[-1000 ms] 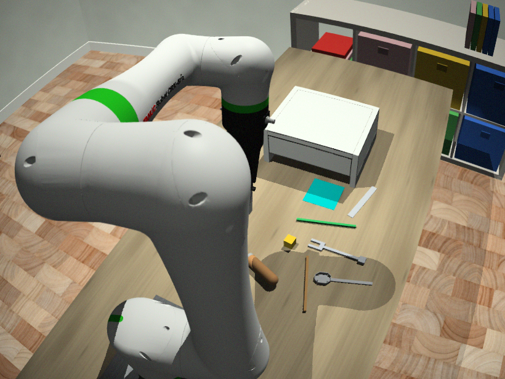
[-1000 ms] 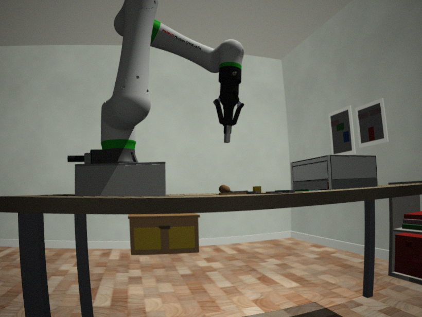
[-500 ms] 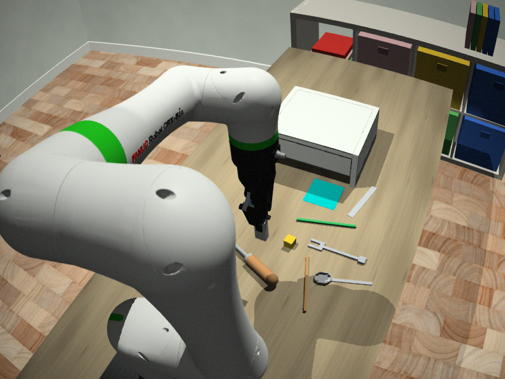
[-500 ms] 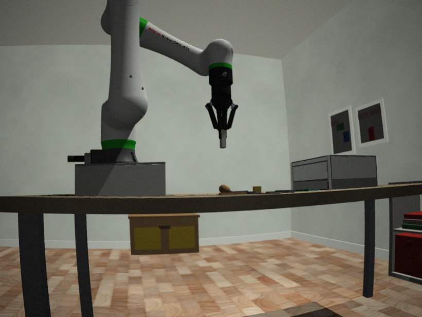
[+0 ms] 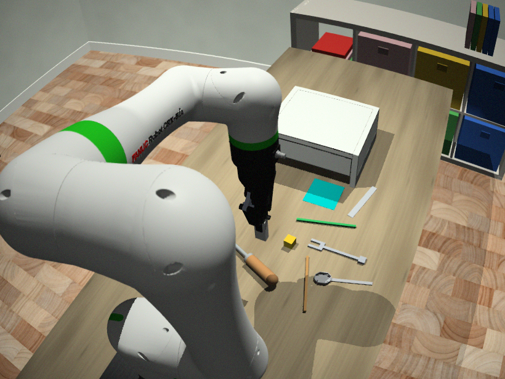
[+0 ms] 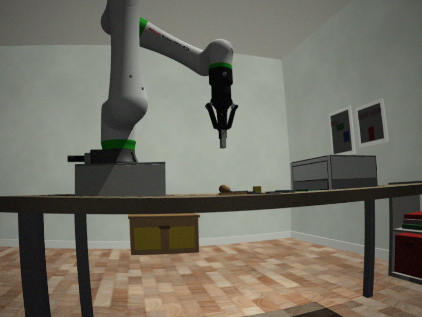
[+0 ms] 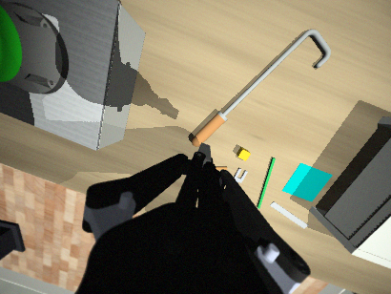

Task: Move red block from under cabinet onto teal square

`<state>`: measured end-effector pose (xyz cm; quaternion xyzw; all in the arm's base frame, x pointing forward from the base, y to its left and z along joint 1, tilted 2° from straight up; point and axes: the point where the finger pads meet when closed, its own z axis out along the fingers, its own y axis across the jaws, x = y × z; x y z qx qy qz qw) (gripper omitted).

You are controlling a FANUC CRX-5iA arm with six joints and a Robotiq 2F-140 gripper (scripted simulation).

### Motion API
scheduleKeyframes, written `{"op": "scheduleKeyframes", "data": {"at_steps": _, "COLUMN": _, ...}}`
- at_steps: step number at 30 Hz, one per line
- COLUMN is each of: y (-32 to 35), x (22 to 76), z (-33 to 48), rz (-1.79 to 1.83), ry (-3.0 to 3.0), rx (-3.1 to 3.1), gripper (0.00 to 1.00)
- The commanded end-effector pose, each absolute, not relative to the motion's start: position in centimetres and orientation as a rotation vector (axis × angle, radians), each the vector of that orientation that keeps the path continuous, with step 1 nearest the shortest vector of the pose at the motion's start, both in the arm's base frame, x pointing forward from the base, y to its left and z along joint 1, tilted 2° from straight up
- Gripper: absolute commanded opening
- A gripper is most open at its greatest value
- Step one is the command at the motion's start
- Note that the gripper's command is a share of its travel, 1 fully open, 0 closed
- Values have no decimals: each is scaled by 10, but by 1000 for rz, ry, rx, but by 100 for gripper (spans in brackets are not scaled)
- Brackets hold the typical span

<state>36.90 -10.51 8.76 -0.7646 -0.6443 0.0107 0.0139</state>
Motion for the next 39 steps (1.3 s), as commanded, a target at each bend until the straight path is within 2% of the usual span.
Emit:
{"op": "scheduleKeyframes", "data": {"at_steps": 1, "y": -105, "x": 369, "z": 88, "rz": 33, "ry": -2006, "rx": -2381, "gripper": 0}}
{"op": "scheduleKeyframes", "data": {"at_steps": 18, "y": -105, "x": 369, "z": 88, "rz": 34, "ry": -1970, "rx": -2412, "gripper": 0}}
{"op": "scheduleKeyframes", "data": {"at_steps": 24, "y": -107, "x": 369, "z": 88, "rz": 40, "ry": -1513, "rx": -2726, "gripper": 0}}
{"op": "scheduleKeyframes", "data": {"at_steps": 35, "y": -107, "x": 369, "z": 88, "rz": 41, "ry": -1489, "rx": -2740, "gripper": 0}}
{"op": "scheduleKeyframes", "data": {"at_steps": 36, "y": -107, "x": 369, "z": 88, "rz": 41, "ry": -1489, "rx": -2740, "gripper": 34}}
{"op": "scheduleKeyframes", "data": {"at_steps": 39, "y": -107, "x": 369, "z": 88, "rz": 41, "ry": -1489, "rx": -2740, "gripper": 34}}
